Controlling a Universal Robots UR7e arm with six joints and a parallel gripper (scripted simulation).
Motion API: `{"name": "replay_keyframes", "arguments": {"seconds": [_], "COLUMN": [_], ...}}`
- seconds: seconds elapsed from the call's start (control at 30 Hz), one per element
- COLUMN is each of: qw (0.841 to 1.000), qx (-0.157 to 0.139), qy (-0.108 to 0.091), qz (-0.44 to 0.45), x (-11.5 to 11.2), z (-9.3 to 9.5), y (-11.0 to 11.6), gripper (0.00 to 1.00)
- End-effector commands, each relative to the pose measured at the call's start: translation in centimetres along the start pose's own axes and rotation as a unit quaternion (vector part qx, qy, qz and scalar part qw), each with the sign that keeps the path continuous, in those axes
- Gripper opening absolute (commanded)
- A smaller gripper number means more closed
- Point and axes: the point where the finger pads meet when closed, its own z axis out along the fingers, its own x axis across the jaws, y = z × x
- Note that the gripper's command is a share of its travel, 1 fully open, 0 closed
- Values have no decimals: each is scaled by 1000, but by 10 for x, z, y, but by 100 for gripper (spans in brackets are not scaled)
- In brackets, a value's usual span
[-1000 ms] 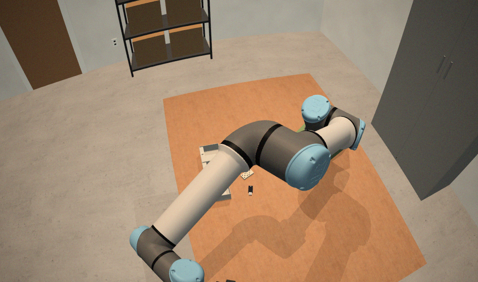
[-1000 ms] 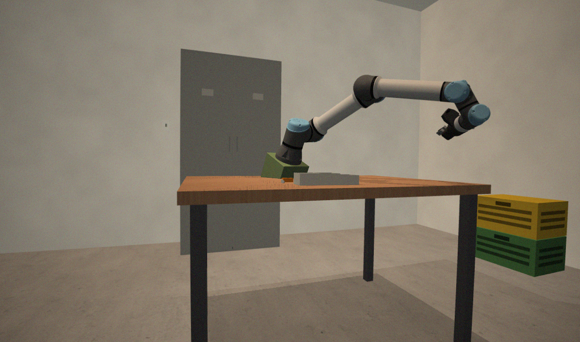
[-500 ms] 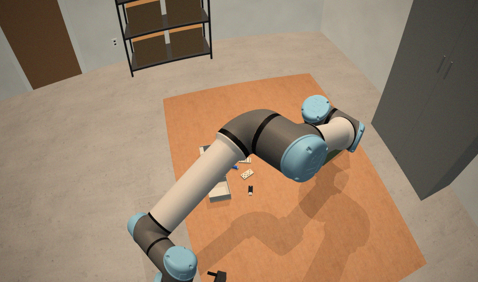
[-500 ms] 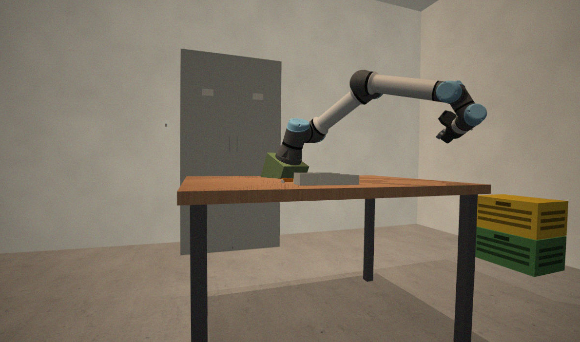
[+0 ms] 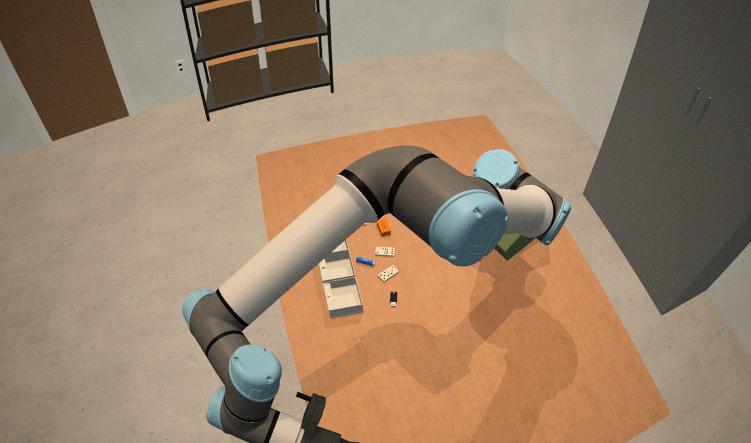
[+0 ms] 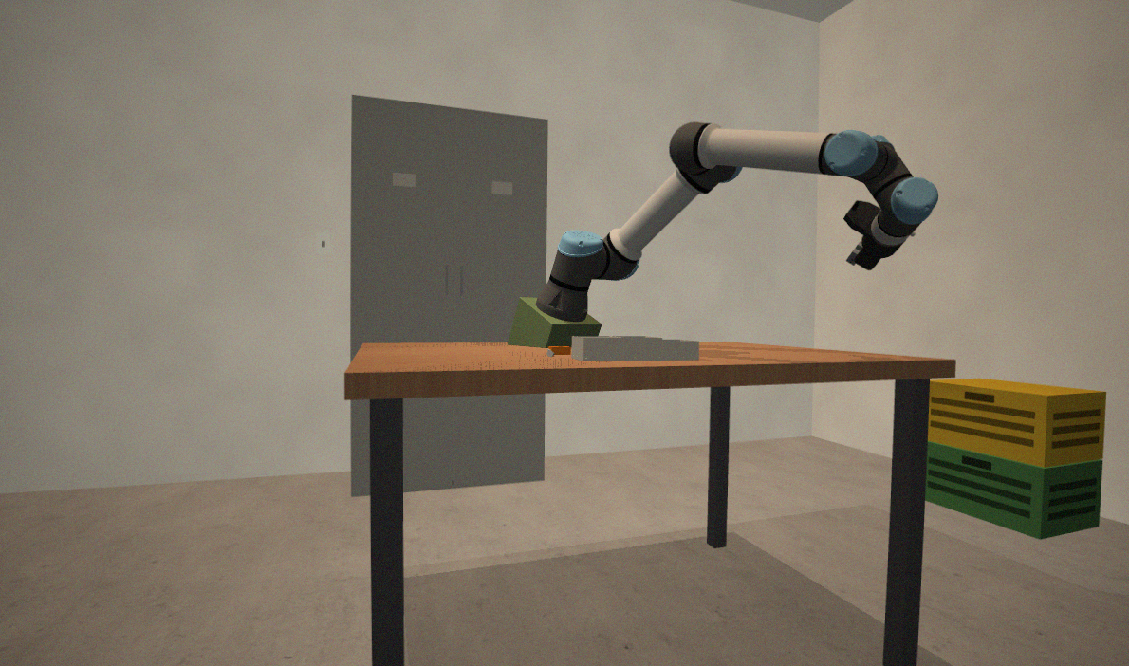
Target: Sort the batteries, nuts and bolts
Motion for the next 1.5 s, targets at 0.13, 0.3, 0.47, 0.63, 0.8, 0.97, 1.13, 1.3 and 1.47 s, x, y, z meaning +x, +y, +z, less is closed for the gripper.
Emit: {"name": "replay_keyframes", "arguments": {"seconds": [0.13,0.3,0.47,0.63,0.8,0.97,1.13,1.3,1.47], "qw": [999,999,996,996,992,992,986,986,978], "qx": [-40,-39,-79,-79,-117,-117,-154,-154,-190], "qy": [-12,-12,-26,-26,-43,-42,-62,-62,-83], "qz": [-9,-8,-15,-14,-18,-18,-20,-21,-20], "x": [-24,-25,-39,-46,-57,-67,-75,-88,-97], "z": [-48,-51,-78,-91,-110,-126,-137,-156,-166], "y": [-19,-21,-35,-42,-55,-67,-76,-94,-104], "gripper": [31,31,31,31,31,31,31,31,31]}}
